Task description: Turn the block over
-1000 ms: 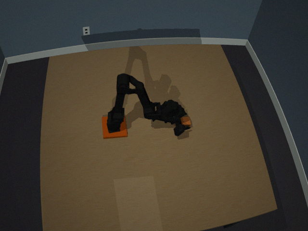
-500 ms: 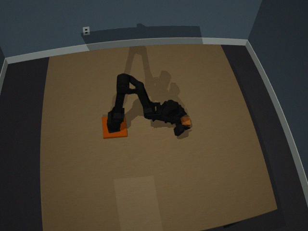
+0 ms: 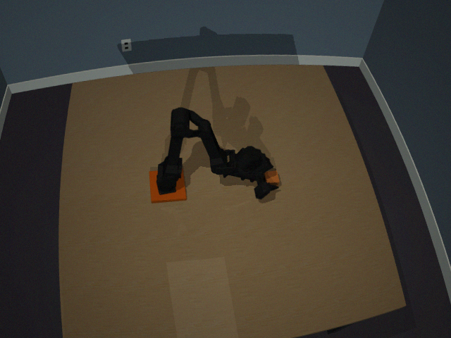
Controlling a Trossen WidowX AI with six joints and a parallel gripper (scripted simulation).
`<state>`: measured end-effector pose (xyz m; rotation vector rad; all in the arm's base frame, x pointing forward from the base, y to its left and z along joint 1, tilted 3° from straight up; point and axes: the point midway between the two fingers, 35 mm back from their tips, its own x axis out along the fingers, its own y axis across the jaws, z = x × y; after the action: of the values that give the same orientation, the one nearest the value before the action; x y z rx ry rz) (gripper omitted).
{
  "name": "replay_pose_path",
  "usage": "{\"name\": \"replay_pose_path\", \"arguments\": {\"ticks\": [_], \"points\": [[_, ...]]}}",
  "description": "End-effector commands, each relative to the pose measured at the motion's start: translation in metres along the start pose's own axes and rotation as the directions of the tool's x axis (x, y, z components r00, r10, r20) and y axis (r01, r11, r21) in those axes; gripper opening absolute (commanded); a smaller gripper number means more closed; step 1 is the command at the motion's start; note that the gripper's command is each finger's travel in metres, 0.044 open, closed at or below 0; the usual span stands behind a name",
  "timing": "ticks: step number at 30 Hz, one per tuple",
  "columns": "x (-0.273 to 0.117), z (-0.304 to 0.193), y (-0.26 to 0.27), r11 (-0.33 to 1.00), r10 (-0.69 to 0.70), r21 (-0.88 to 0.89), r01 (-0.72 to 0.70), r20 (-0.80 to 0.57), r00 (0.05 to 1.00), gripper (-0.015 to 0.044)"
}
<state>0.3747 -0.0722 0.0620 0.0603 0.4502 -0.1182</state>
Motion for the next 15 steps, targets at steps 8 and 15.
{"name": "replay_pose_path", "arguments": {"ticks": [8, 15], "points": [[-0.007, 0.03, -0.002, 1.0, 0.0, -0.003, -0.001, -0.315, 0.949, 0.044], [-0.051, 0.053, 0.0, 1.0, 0.005, 0.004, -0.004, -0.511, 0.86, 0.044]]}}
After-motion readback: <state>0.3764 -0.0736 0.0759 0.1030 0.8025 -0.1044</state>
